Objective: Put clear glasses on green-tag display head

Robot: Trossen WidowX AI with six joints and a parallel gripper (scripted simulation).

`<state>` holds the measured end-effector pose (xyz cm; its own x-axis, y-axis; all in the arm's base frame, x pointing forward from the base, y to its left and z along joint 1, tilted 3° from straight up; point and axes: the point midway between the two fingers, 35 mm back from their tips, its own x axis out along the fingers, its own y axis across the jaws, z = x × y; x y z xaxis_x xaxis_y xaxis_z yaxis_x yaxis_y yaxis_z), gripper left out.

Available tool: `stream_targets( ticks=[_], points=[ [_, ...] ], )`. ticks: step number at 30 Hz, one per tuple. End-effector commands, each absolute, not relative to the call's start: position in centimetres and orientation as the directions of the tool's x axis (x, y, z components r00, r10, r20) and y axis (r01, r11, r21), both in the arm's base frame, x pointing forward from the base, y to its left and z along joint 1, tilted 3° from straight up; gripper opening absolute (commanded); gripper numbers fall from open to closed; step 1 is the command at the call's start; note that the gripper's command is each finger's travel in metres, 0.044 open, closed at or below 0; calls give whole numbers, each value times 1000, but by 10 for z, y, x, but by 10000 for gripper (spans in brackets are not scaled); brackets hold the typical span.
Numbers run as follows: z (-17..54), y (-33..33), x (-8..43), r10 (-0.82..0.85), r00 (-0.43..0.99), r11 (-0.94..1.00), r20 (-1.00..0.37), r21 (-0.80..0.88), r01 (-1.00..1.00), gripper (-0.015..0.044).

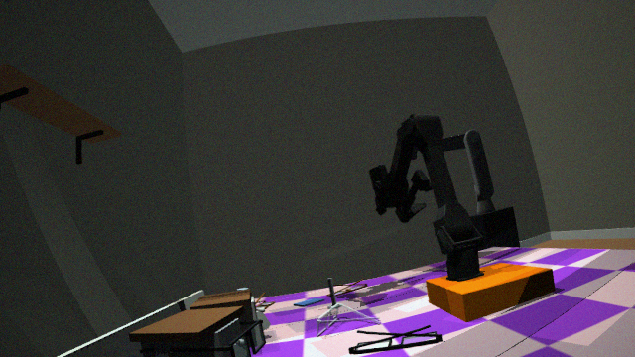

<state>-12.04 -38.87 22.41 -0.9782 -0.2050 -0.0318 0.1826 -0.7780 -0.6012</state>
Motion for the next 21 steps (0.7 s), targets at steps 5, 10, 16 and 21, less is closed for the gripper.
stream_targets(
  ticks=[5, 10, 16, 21],
  points=[
    [224, -389, -120, -205, -978, -778, -32, -601, 183, 440],
    [224, -390, -119, -215, -976, -778, -34, -598, 192, 387],
    [215, -407, -92, -350, -934, -765, -73, -554, 329, 230],
    [200, -425, -46, -521, -841, -706, -145, -480, 520, 200]
  ],
)
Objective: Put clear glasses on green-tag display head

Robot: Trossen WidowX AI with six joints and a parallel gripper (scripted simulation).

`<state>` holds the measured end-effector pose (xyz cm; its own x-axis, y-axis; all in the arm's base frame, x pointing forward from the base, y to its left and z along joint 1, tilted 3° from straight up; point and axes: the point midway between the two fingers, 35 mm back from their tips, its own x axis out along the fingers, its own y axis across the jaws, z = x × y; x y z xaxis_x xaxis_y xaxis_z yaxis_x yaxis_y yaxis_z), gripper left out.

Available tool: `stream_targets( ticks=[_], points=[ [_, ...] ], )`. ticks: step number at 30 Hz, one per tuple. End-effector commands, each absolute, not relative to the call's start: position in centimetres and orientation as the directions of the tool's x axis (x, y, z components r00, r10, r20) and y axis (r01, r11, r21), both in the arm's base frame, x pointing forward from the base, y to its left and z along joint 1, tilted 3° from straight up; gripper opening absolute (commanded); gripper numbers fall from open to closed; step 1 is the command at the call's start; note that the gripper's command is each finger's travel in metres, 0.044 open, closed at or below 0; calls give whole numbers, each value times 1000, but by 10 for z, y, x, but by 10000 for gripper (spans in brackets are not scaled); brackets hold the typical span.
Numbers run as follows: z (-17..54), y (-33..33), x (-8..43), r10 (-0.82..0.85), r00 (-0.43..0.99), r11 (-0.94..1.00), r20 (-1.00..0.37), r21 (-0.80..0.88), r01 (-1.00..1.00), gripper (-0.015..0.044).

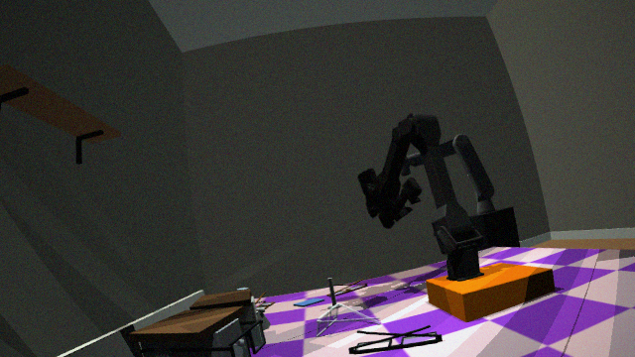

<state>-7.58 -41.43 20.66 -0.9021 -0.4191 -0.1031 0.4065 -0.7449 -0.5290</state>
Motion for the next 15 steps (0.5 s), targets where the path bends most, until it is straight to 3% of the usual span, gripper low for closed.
stream_targets(
  ticks=[1, 8, 15],
  points=[
    [196, -429, -30, -569, -805, -679, -171, -454, 577, 200],
    [158, -427, 84, -782, -485, -423, -392, -238, 874, 200],
    [125, -381, 178, -774, -179, -193, -608, -42, 980, 200]
  ],
)
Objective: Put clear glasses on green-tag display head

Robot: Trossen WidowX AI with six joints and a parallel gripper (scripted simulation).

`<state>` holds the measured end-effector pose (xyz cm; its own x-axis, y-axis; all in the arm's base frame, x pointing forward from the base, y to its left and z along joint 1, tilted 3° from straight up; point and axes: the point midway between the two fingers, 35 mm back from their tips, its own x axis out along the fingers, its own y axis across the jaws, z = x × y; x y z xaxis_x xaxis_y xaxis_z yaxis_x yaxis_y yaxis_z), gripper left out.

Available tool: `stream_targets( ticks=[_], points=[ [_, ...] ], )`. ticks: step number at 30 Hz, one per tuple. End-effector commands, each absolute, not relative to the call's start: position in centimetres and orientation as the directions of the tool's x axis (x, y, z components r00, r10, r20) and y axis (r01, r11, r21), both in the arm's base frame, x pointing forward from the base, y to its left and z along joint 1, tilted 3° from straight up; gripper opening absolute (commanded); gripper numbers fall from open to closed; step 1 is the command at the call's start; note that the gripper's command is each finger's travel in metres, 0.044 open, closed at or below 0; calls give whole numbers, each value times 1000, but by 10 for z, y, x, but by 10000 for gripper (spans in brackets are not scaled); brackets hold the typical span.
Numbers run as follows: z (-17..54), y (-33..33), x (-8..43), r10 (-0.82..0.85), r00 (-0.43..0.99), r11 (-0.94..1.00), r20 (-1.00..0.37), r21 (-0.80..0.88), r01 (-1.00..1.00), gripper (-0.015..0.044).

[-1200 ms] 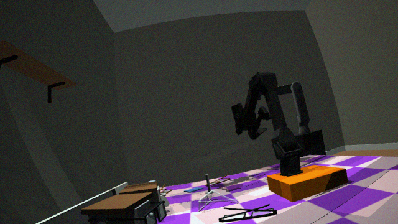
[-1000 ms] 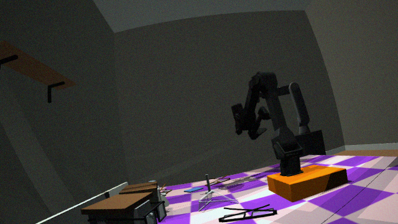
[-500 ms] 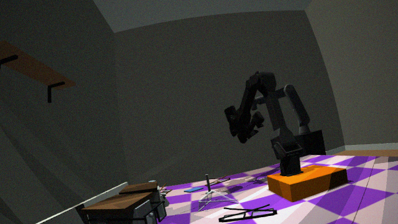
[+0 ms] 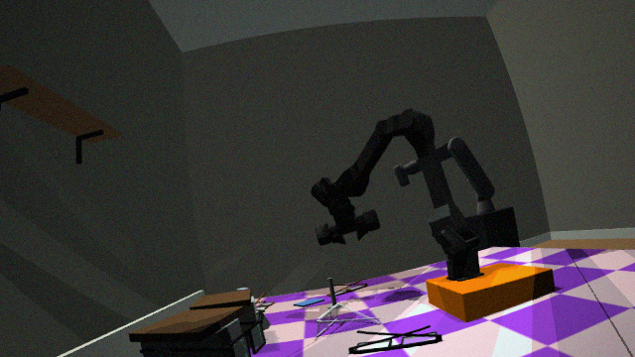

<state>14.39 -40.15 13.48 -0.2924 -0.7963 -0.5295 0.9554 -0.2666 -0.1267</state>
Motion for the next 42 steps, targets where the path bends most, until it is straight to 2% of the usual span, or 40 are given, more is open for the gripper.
stream_targets(
  ticks=[1, 6, 10, 14, 20, 26, 29, 42],
  points=[
    [120, -372, 189, -757, -143, -175, -637, -13, 984, 200],
    [92, -312, 245, -616, 9, -117, -788, 103, 988, 200],
    [73, -257, 271, -460, 64, -158, -886, 153, 975, 200],
    [58, -202, 280, -278, 60, -293, -959, 144, 945, 200],
    [47, -121, 273, -5, -24, -511, -1000, -19, 859, 200],
    [47, -122, 276, 3, -28, -517, -1000, -25, 856, 200],
    [47, -122, 276, 3, -28, -517, -1000, -25, 856, 121],
    [40, -122, 277, 3, -28, -517, -1000, -25, 856, 120]
  ],
)
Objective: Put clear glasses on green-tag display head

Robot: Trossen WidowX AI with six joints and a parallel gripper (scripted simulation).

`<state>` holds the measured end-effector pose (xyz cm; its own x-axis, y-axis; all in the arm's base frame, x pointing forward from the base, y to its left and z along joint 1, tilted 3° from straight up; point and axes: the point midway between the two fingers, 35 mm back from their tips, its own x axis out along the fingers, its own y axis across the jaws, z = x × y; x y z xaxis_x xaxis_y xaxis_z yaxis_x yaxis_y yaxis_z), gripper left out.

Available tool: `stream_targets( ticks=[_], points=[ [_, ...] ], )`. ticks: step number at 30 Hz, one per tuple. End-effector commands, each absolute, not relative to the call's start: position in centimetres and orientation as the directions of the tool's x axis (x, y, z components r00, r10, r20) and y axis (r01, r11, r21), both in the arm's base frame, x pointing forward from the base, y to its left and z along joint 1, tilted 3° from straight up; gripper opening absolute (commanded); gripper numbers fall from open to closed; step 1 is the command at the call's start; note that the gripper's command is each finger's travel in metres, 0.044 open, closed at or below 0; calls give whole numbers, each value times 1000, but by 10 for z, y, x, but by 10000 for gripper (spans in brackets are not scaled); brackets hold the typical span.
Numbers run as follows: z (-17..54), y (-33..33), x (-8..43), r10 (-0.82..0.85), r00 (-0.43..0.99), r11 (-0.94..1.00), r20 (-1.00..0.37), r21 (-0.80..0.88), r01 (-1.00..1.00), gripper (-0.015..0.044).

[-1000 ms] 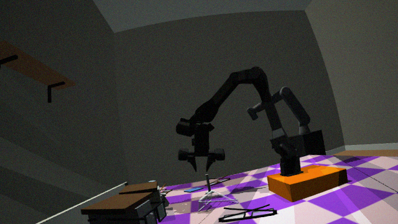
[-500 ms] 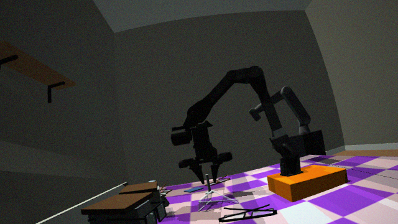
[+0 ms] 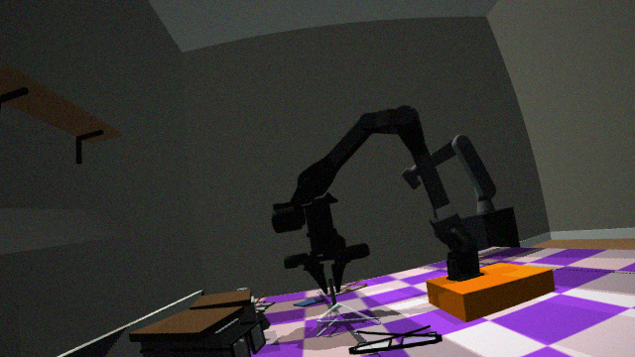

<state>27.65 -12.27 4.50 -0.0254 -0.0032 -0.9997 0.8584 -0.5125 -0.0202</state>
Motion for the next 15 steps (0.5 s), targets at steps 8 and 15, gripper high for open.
stream_targets(
  ticks=[8, 15],
  points=[
    [27, -123, 278, 3, -28, -517, -1000, -25, 856, 120],
    [15, -124, 279, 3, -28, -517, -1000, -25, 856, 120]
  ],
)
